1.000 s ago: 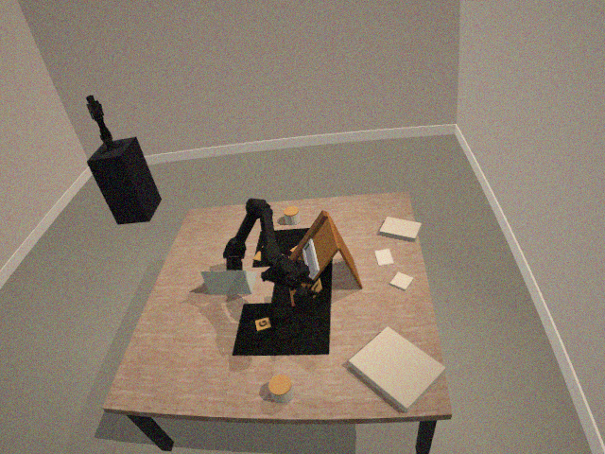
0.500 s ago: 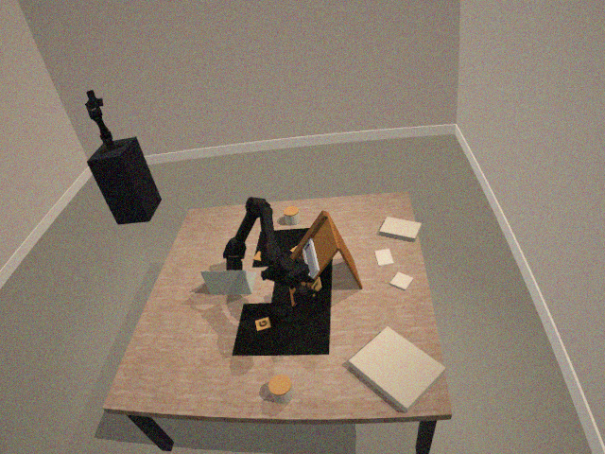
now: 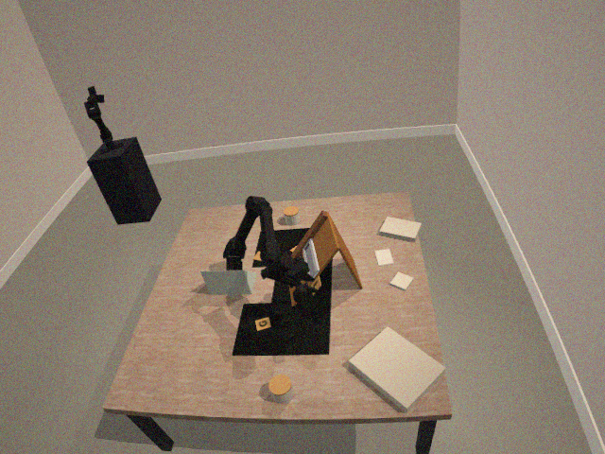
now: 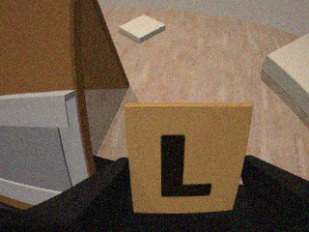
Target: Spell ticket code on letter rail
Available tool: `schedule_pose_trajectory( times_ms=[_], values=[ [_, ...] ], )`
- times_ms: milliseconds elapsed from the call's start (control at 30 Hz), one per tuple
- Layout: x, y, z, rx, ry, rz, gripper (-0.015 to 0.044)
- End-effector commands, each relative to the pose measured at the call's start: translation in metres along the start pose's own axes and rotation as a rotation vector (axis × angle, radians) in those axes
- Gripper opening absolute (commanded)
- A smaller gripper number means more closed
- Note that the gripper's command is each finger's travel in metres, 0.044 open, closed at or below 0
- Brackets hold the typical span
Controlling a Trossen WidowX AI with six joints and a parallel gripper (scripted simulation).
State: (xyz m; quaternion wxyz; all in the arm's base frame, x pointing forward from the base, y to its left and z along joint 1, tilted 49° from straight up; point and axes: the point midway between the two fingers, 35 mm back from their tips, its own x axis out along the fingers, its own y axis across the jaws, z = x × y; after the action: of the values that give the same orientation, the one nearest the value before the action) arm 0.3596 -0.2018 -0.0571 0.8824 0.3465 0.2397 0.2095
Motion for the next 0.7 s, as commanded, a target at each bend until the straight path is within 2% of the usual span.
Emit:
schedule_pose_trajectory(
  times_ms=[0, 667],
  values=[
    [-0.0004, 0.0022, 0.0002, 0.0, 0.0, -0.004, 0.0],
    [-0.0003, 0.0121, 0.0002, 0.001, 0.0, -0.004, 0.0]
  ],
)
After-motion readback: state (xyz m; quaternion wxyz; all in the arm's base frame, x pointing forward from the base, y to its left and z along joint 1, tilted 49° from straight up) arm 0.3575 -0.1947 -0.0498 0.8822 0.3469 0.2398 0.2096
